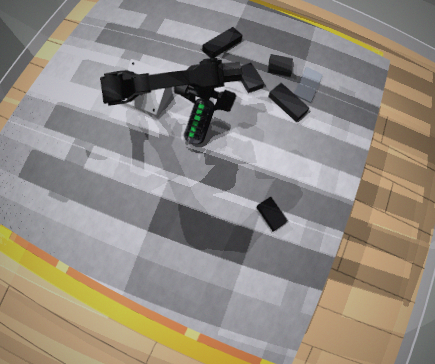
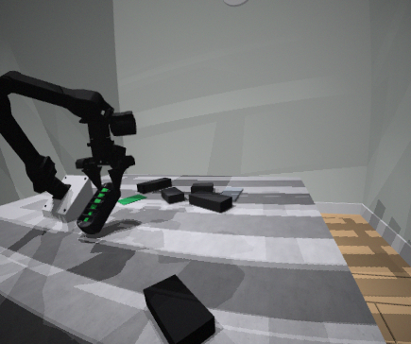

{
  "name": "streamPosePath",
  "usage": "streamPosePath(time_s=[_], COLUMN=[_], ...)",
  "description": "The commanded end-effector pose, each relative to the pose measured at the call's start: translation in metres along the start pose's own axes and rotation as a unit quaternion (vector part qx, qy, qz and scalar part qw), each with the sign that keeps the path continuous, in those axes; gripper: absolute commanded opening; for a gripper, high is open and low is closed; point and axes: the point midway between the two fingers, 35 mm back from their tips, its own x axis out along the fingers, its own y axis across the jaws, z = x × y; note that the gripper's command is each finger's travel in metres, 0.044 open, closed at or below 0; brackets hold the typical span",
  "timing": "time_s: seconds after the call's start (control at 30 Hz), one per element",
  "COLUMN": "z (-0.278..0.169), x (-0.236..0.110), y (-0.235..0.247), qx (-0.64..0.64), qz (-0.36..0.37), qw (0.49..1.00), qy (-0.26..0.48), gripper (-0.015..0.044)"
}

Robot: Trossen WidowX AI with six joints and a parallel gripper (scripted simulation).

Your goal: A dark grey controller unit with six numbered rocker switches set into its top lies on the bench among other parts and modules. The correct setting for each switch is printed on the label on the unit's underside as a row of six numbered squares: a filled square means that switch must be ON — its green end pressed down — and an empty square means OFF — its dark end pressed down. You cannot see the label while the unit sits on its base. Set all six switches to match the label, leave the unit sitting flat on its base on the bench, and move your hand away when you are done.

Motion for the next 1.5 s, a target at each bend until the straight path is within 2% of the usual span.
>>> streamPosePath(time_s=[0.0, 1.47], z=[-0.004, -0.031], x=[-0.003, -0.019], y=[-0.001, 0.000], qx=[-0.001, -0.001], qz=[-0.002, -0.002], qw=[1.000, 0.999], qy=[-0.004, -0.037], gripper=[0.0335, 0.0335])
